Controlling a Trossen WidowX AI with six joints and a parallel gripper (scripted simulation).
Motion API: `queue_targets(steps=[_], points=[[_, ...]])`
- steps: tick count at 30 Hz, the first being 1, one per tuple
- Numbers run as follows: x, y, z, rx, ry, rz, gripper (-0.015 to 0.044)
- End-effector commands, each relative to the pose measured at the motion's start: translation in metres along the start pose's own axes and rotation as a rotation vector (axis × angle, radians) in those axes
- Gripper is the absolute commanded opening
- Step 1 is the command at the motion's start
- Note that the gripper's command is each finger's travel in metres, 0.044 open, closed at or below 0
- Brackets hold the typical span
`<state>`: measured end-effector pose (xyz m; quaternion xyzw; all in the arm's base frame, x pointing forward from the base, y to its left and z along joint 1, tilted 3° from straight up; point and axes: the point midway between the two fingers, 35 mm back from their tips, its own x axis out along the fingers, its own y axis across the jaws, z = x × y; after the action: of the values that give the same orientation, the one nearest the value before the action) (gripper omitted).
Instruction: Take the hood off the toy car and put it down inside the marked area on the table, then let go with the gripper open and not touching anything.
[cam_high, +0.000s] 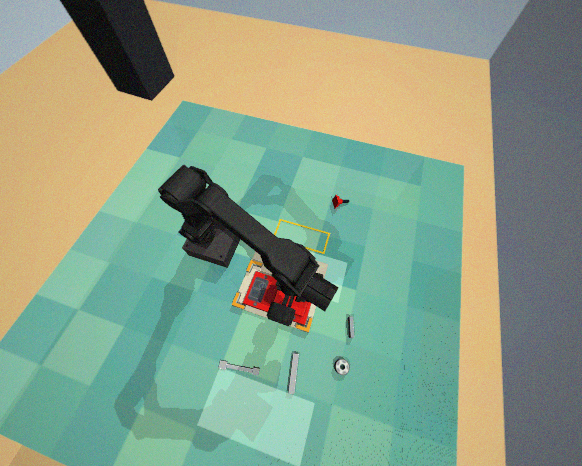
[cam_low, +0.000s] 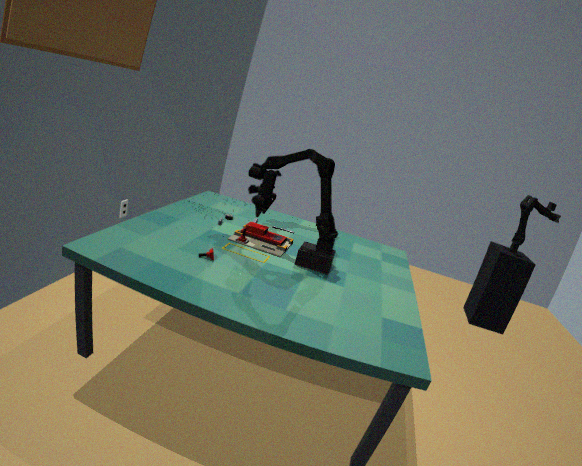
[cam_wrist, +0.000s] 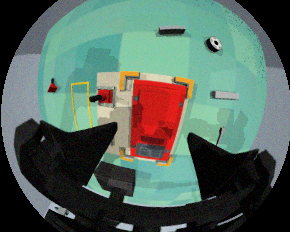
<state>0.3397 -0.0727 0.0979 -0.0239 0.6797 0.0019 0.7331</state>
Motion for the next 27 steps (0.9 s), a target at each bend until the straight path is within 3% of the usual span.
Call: queue_targets(steps=[1, 27], points=[[0.001, -0.004, 0.002, -0.012, 0.011, -0.014, 0.0440], [0.023, -0.005, 0.003, -0.012, 0.011, -0.014, 0.0440]])
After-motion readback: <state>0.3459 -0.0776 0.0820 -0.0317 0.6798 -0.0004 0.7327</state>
